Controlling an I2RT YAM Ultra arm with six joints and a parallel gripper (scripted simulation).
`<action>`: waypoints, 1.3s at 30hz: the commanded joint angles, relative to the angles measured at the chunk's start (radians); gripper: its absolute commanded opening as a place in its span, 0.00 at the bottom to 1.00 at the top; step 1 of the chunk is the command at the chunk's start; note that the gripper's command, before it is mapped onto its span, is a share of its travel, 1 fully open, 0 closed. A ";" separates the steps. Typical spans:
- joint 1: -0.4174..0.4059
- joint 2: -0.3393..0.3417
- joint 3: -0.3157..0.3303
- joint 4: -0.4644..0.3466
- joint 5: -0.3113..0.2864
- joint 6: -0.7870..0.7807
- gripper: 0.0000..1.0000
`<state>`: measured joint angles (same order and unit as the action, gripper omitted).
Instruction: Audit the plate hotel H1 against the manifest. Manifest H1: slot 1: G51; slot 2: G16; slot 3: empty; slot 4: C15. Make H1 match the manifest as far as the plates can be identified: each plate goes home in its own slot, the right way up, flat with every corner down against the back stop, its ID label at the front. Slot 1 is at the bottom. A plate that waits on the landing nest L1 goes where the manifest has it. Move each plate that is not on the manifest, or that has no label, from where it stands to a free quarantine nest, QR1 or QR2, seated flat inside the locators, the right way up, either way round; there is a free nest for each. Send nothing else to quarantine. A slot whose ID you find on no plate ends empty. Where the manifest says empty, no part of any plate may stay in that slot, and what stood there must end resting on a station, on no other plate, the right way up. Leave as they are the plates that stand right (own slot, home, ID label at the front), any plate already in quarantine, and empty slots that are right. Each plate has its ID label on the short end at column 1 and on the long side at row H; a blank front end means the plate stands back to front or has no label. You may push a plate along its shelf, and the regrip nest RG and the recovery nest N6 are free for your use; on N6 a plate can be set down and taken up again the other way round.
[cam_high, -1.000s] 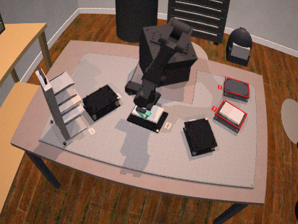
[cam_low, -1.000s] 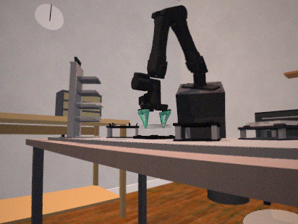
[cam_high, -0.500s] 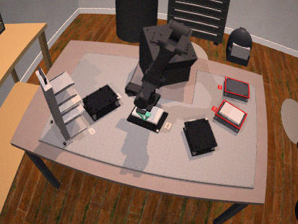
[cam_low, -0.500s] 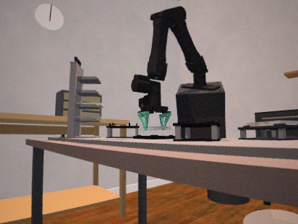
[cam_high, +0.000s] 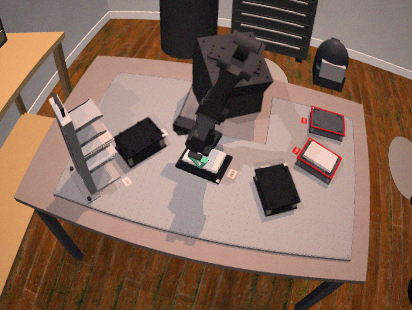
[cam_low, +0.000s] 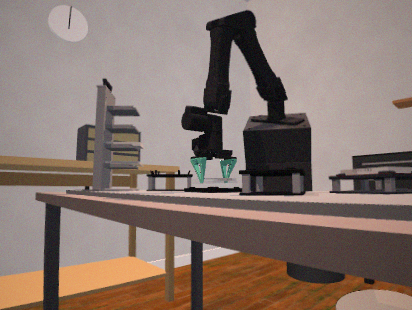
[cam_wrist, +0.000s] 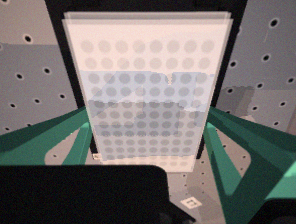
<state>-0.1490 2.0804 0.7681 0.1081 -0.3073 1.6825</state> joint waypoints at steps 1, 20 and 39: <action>-0.001 -0.002 0.003 0.009 0.012 0.003 0.86; 0.010 0.046 0.019 0.044 0.016 0.014 0.86; 0.010 0.050 0.020 0.047 0.016 0.015 1.00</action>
<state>-0.1364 2.1365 0.7868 0.1535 -0.3019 1.6966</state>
